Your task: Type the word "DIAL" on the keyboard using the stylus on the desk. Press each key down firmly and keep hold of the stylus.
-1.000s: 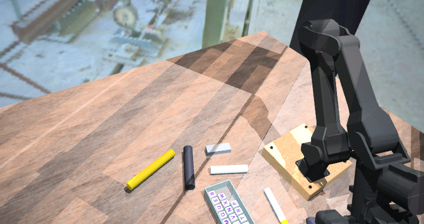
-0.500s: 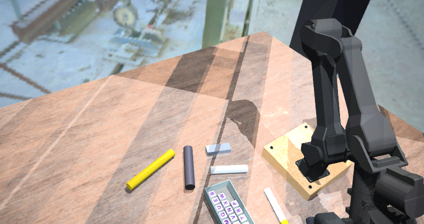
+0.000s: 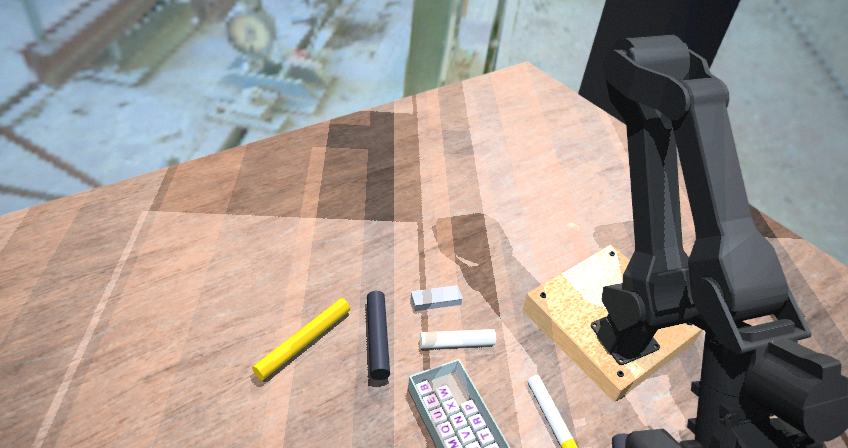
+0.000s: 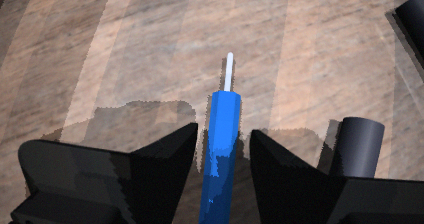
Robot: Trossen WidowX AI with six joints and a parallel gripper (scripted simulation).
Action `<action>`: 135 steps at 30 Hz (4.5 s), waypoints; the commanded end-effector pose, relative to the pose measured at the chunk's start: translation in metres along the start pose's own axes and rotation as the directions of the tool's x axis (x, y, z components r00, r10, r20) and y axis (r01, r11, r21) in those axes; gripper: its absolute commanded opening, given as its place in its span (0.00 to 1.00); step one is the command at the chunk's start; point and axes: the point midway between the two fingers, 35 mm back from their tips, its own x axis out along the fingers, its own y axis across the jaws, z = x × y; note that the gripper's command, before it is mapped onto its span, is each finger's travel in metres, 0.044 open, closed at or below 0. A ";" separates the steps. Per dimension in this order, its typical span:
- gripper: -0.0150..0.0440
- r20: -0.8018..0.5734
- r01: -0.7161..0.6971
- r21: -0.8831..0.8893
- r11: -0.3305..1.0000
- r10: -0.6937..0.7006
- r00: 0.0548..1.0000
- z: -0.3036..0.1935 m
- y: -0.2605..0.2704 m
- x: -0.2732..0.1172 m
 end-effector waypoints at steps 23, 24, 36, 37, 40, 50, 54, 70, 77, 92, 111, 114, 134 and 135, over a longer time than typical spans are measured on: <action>0.30 -0.005 0.001 0.000 1.000 -0.001 1.000 -0.005 0.000 0.007; 0.29 -0.005 0.001 0.000 1.000 -0.001 1.000 -0.005 0.000 0.007; 0.25 -0.005 0.000 0.000 1.000 0.000 1.000 0.004 0.000 -0.004; 0.25 -0.005 0.000 0.000 1.000 0.000 1.000 0.006 0.000 -0.008; 0.25 -0.005 -0.001 0.000 1.000 0.001 1.000 0.013 0.000 -0.020; 0.25 -0.023 -0.004 0.031 1.000 0.005 1.000 0.018 -0.002 -0.032; 0.25 -0.064 0.001 0.127 0.992 0.008 0.998 0.018 -0.010 -0.031; 0.25 -0.185 0.020 0.549 0.835 0.098 0.978 0.019 -0.036 -0.031; 0.25 -0.207 0.041 0.713 0.699 0.155 0.966 0.021 -0.048 -0.032; 0.25 -0.178 0.087 0.944 0.318 0.271 0.946 0.025 -0.078 -0.037; 0.25 0.003 0.128 0.940 -0.315 0.383 0.924 0.034 -0.129 -0.051; 0.25 0.045 0.130 0.902 -0.411 0.389 0.920 0.034 -0.138 -0.055; 0.25 0.361 0.130 0.432 -0.893 0.303 0.882 0.027 -0.214 -0.086; 0.25 0.378 0.130 0.401 -0.907 0.293 0.878 0.025 -0.218 -0.088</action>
